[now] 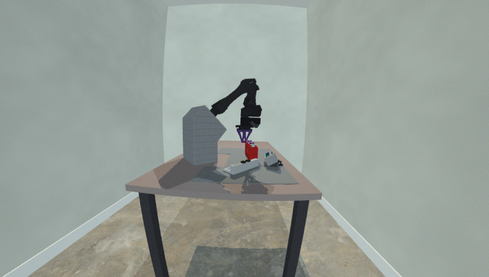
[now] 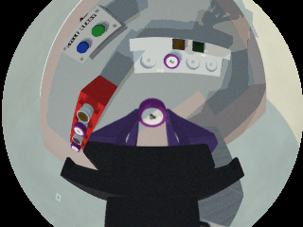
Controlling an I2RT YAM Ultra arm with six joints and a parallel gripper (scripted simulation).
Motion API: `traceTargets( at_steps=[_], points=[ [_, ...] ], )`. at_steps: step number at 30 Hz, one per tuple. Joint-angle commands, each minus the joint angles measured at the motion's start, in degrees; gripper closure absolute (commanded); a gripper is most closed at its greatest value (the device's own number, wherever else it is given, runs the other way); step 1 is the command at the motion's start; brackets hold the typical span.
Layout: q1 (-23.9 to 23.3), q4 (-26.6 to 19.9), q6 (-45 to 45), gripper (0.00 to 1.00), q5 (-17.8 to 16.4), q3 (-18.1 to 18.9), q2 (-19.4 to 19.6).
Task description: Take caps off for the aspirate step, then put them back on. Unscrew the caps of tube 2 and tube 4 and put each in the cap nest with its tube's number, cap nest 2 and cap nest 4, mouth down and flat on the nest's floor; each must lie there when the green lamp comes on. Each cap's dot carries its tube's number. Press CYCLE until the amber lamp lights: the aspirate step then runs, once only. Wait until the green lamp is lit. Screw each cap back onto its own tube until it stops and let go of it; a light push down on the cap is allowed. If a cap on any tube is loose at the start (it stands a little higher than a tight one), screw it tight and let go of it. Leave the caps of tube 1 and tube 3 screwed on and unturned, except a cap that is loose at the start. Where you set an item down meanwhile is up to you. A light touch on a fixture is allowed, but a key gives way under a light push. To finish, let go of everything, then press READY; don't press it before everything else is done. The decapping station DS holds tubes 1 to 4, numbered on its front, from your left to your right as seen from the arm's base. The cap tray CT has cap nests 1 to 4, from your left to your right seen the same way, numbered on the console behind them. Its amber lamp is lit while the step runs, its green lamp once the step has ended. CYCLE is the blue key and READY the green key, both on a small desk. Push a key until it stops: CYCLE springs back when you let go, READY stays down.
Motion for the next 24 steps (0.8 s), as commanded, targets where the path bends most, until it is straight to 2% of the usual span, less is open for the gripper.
traceTargets(
  at_steps=[1,11,13,19,24],
  points=[
    [-4.58,-0.31,-6.52,1.0,-1.05,2.06,3.81],
    [-15.72,-4.29,-21.67,1.0,-1.31,11.86,19.92],
    [-15.72,-4.29,-21.67,1.0,-1.31,11.86,19.92],
    [-21.13,-8.11,-28.95,1.0,-0.73,19.98,29.12],
    [-21.12,-8.09,-28.94,1.0,-0.73,19.97,29.11]
  ],
)
